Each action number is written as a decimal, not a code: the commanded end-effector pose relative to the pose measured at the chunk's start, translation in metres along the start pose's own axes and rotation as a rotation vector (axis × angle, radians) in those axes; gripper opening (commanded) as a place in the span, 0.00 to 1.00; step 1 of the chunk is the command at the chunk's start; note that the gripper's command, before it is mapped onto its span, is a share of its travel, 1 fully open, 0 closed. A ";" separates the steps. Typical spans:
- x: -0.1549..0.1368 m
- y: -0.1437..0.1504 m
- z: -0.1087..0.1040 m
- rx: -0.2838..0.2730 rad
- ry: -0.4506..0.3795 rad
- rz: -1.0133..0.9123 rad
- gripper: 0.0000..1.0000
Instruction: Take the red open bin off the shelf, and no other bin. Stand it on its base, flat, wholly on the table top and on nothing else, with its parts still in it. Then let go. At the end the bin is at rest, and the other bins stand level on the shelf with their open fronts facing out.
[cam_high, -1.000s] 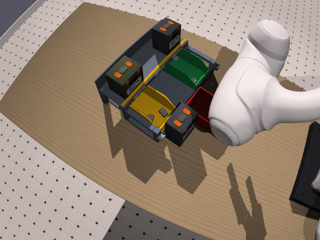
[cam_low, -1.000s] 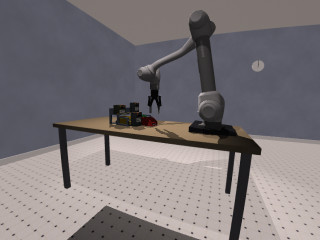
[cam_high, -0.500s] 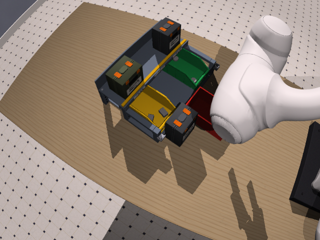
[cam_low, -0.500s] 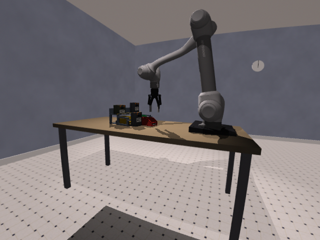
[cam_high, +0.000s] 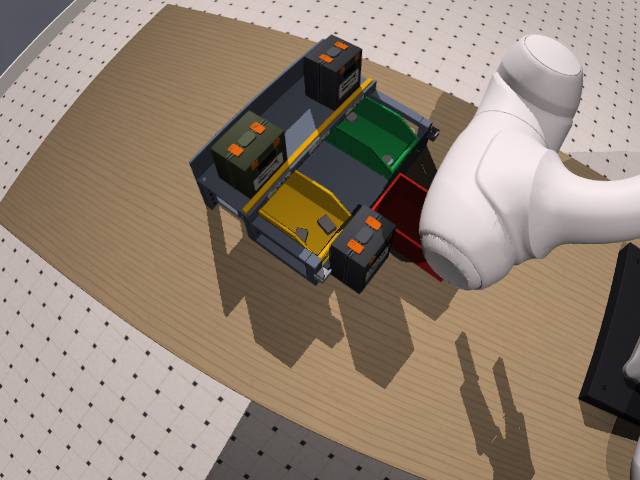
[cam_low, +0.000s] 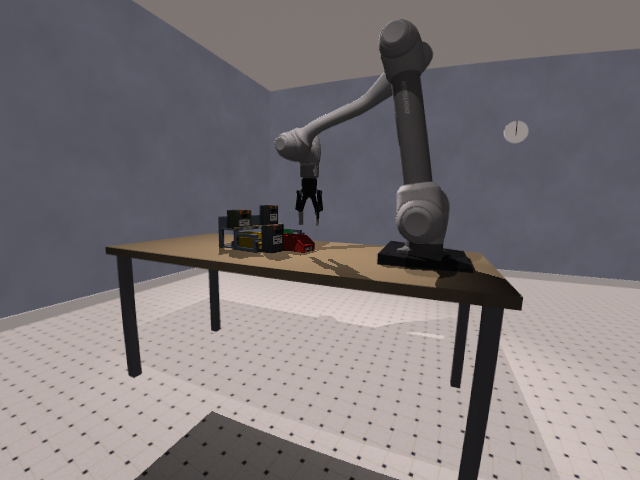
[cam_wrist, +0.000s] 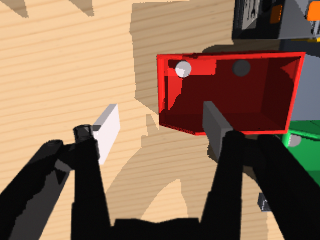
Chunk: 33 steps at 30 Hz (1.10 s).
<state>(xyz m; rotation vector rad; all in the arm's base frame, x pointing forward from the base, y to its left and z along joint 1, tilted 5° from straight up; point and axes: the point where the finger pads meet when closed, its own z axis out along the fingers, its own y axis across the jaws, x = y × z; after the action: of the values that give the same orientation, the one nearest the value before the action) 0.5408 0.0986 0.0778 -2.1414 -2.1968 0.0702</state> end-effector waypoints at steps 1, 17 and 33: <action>0.000 0.000 0.002 0.000 0.000 0.000 0.57; 0.000 0.000 0.007 0.000 0.000 0.000 0.57; 0.000 0.000 0.008 0.000 0.000 0.000 0.57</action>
<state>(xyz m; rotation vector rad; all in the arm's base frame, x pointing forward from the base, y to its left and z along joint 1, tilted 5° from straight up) 0.5401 0.0988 0.0698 -2.1415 -2.1969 0.0699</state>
